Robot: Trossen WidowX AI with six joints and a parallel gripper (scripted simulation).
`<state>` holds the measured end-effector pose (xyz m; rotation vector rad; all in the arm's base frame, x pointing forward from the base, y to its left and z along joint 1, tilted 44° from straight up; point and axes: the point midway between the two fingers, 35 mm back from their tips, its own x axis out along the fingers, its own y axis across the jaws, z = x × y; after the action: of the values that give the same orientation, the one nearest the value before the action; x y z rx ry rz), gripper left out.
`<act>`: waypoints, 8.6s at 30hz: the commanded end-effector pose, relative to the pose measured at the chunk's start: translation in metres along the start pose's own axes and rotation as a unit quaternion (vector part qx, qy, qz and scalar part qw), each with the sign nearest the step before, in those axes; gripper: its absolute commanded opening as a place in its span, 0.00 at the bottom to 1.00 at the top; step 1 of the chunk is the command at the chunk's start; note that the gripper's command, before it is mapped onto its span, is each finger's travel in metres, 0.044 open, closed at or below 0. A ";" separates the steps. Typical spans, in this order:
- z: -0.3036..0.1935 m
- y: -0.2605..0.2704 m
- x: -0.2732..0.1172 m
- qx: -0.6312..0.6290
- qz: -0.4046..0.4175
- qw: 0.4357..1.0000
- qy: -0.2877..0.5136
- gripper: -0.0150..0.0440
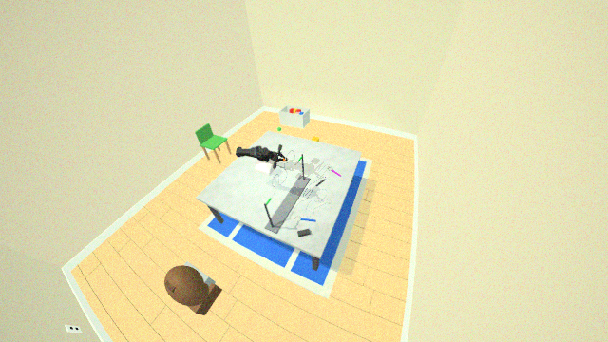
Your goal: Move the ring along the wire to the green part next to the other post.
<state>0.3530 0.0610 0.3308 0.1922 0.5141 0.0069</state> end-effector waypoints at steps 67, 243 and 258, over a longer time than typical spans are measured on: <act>0.007 -0.021 0.000 -0.373 -0.208 0.903 -0.048 0.00; 0.044 -0.016 -0.023 -0.867 -0.482 0.066 -0.110 0.00; 0.042 -0.041 -0.018 -0.862 -0.481 0.119 -0.110 0.00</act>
<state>0.3551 0.0186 0.3728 -2.6304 -0.1020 -0.7142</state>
